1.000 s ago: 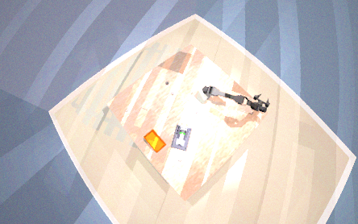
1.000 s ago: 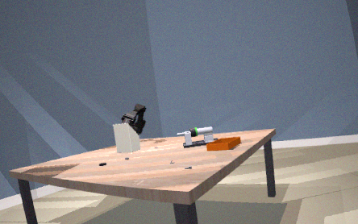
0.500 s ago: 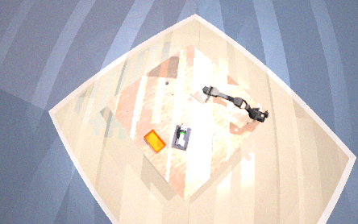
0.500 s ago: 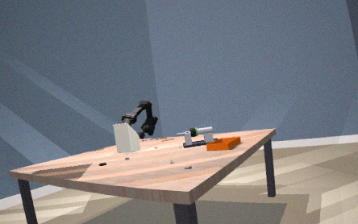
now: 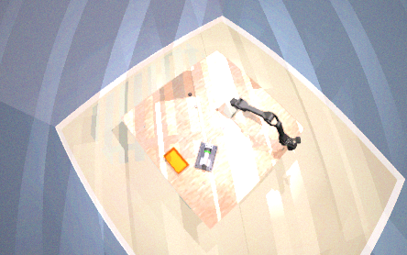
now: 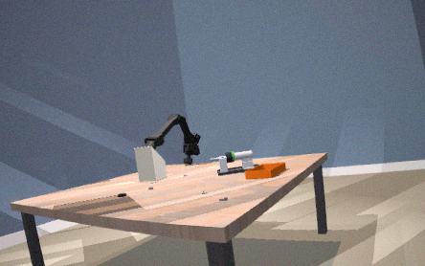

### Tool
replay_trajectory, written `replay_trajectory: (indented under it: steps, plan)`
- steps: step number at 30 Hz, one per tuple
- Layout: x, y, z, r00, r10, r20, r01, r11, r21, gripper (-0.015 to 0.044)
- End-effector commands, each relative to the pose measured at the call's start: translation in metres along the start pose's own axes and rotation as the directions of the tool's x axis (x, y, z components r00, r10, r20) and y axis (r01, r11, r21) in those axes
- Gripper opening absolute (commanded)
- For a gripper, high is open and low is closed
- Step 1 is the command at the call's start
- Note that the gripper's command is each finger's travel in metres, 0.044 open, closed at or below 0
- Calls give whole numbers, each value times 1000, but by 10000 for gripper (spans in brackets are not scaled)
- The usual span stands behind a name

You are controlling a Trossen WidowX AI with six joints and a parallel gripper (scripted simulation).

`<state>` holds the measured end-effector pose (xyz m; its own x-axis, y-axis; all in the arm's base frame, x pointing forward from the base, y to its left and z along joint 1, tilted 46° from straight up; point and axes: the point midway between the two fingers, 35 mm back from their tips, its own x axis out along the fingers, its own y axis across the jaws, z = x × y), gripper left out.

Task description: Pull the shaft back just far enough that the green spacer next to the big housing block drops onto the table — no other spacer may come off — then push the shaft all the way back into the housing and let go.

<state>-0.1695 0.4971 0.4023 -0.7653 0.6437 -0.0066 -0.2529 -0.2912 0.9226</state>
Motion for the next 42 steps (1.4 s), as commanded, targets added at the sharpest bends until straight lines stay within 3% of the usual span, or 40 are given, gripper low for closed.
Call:
replay_trajectory:
  steps: [1, 10, 20, 32, 42]
  plan:
    - [-29, -7, 27, 994, -51, 95, 61, 992, -109, 440]
    - [-93, -28, 79, 946, -162, 279, 240, 931, -274, 440]
    - [-175, -71, 125, 840, -316, 440, 479, 813, -331, 440]
    - [-291, -137, 155, 646, -522, 557, 747, 580, -324, 440]
    - [-399, -191, 148, 452, -684, 573, 892, 336, -302, 440]
